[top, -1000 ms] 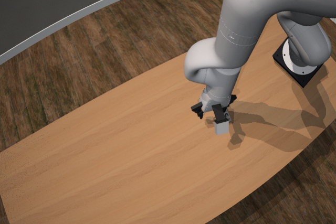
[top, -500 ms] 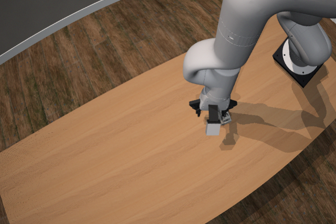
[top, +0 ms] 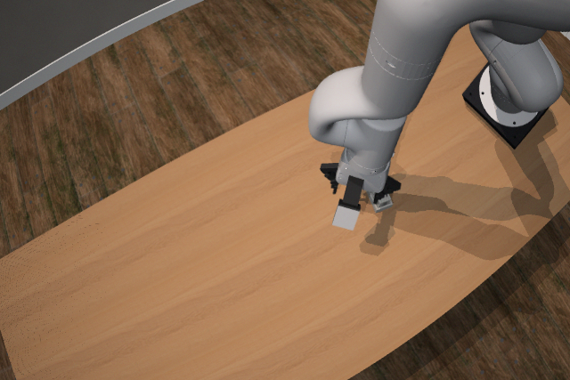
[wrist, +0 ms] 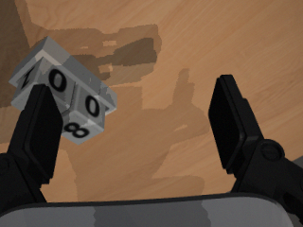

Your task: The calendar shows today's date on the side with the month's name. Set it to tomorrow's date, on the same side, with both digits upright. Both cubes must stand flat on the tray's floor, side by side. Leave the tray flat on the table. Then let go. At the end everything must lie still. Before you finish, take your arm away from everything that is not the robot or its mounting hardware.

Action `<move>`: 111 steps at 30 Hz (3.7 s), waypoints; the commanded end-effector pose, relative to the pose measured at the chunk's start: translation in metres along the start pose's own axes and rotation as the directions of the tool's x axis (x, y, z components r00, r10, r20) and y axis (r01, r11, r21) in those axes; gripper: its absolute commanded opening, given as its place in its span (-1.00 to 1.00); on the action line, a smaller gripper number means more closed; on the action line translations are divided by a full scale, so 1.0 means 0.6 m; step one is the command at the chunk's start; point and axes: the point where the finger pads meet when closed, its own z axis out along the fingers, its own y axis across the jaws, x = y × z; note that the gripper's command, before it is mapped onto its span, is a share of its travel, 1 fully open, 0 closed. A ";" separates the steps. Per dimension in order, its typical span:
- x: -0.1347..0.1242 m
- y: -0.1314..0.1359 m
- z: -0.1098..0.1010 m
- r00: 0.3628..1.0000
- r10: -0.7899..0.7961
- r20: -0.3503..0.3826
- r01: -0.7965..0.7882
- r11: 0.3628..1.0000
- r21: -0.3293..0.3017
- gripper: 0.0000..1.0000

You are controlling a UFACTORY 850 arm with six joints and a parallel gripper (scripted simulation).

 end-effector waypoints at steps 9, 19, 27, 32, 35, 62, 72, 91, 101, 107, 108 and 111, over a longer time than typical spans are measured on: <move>0.006 0.005 0.000 0.971 0.239 0.005 -0.239 0.971 0.019 1.00; 0.011 0.008 0.000 0.910 0.414 0.008 -0.414 0.910 0.018 1.00; 0.013 0.009 0.000 0.867 0.498 0.010 -0.498 0.867 0.017 1.00; 0.016 0.011 0.000 0.785 0.620 0.012 -0.620 0.784 0.015 1.00; 0.017 0.012 0.000 0.764 0.645 0.013 -0.645 0.764 0.015 1.00; 0.018 0.012 0.059 0.721 0.692 0.014 -0.693 0.721 0.014 1.00; 0.018 0.012 0.059 0.721 0.692 0.014 -0.693 0.721 0.014 1.00; 0.018 0.012 0.059 0.721 0.692 0.014 -0.693 0.721 0.014 1.00; 0.018 0.012 0.059 0.721 0.692 0.014 -0.693 0.721 0.014 1.00; 0.018 0.012 0.059 0.721 0.692 0.014 -0.693 0.721 0.014 1.00; 0.018 0.012 0.059 0.721 0.692 0.014 -0.693 0.721 0.014 1.00; 0.018 0.012 0.059 0.721 0.692 0.014 -0.693 0.721 0.014 1.00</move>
